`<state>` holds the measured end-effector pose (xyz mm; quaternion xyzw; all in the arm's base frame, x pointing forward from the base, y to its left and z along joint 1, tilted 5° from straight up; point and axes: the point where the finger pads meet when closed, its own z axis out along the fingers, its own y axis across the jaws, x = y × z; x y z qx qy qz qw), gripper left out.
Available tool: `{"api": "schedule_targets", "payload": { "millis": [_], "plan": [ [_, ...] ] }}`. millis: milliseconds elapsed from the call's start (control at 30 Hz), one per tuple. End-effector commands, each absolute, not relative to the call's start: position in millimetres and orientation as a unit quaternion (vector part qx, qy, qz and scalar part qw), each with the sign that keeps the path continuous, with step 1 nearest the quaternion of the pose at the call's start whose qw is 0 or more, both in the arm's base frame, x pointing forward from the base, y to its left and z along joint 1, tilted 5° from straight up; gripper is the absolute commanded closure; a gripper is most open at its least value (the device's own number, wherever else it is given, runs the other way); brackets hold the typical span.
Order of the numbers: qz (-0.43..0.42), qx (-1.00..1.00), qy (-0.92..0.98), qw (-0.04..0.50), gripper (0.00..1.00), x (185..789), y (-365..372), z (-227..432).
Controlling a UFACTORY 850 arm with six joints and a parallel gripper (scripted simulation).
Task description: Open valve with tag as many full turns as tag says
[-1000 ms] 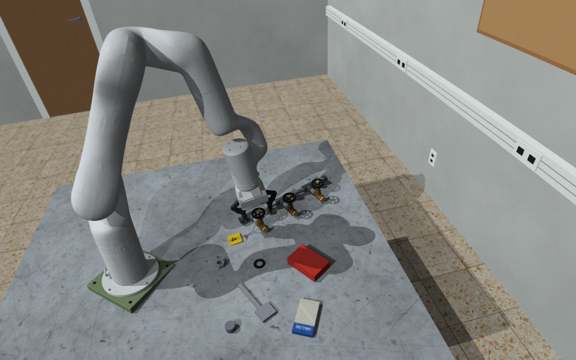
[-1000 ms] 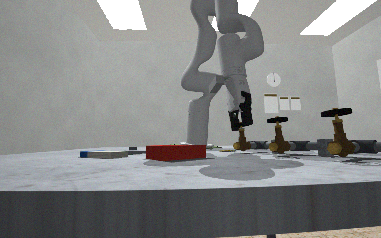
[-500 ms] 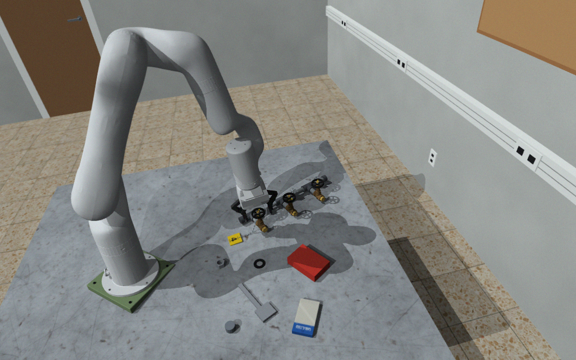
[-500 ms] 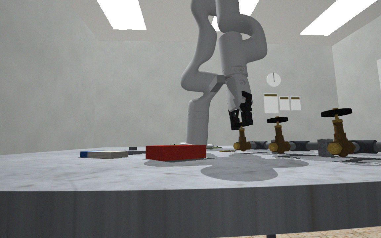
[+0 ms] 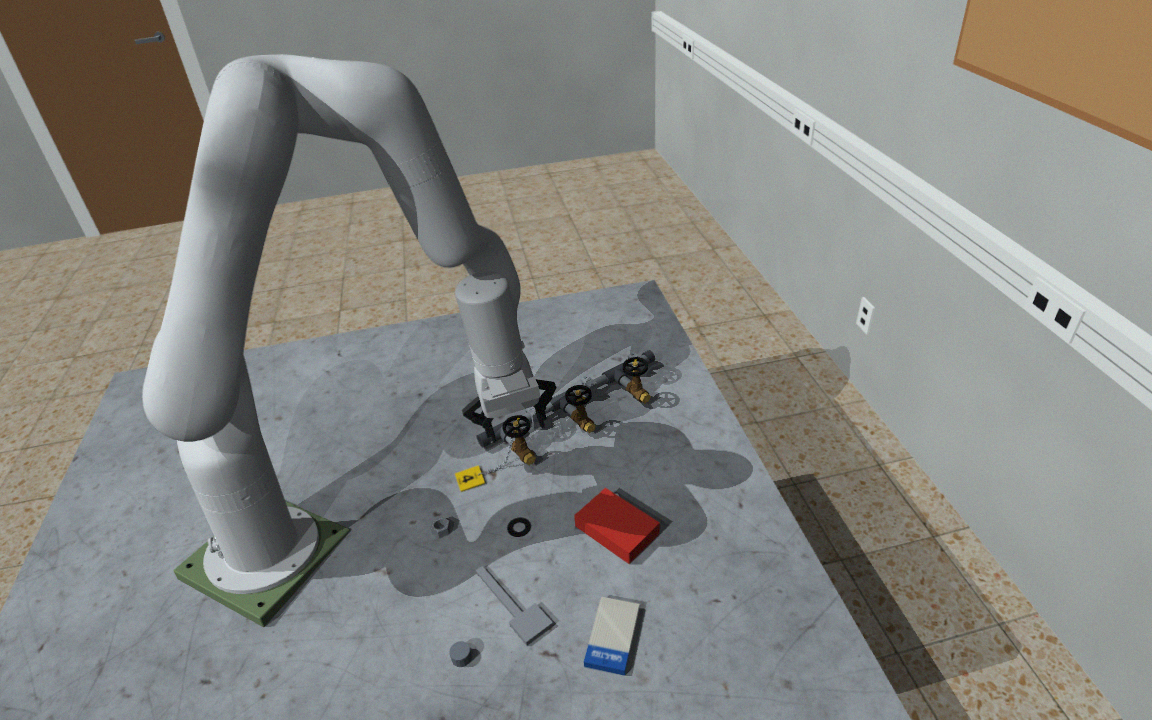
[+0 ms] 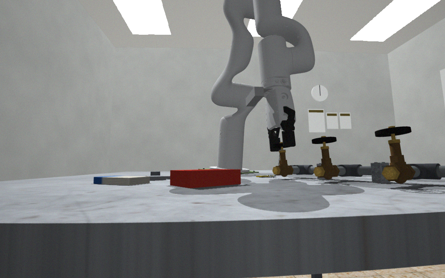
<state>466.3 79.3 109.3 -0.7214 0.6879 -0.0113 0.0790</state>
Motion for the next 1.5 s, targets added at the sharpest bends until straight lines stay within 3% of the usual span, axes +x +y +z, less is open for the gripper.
{"api": "schedule_targets", "payload": {
  "millis": [0, 67, 100, 1467],
  "plan": [
    [-0.013, -0.721, 0.689, 0.075, 0.00, 467.3, 79.6, 110.2],
    [-0.013, -0.721, 0.689, 0.075, 0.00, 467.3, 79.6, 110.2],
    [-0.013, -0.721, 0.689, 0.075, 1.00, 467.3, 79.6, 110.2],
    [-0.020, -0.785, 0.615, 0.073, 1.00, 467.3, 79.6, 110.2]
  ]
}}
